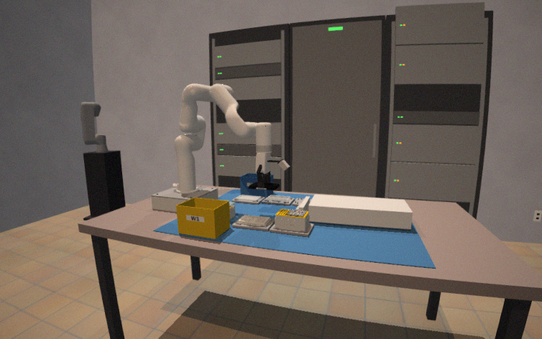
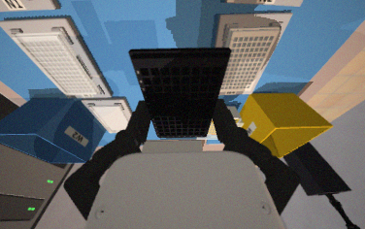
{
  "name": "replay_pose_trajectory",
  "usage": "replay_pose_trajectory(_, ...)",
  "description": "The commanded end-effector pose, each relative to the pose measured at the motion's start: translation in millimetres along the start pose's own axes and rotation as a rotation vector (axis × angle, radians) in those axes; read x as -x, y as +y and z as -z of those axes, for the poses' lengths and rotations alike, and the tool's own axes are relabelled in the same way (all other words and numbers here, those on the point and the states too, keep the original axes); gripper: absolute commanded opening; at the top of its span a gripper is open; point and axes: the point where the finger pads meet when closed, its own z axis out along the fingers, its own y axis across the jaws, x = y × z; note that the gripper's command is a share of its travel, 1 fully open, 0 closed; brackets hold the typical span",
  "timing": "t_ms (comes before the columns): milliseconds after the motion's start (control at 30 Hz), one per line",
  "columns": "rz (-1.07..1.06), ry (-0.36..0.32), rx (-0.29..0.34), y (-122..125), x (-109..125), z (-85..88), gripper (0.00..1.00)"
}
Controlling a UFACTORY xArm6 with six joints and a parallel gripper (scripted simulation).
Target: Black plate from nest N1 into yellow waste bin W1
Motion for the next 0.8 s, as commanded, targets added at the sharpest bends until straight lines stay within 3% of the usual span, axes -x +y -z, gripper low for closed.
replay_pose_trajectory(0, 0.000, 0.005, 0.000, 9.4, 4.7, 1.9, 0.00)
replay_pose_trajectory(767, 0.000, 0.005, 0.001, 51.5, 33.2, 1.7, 0.00)
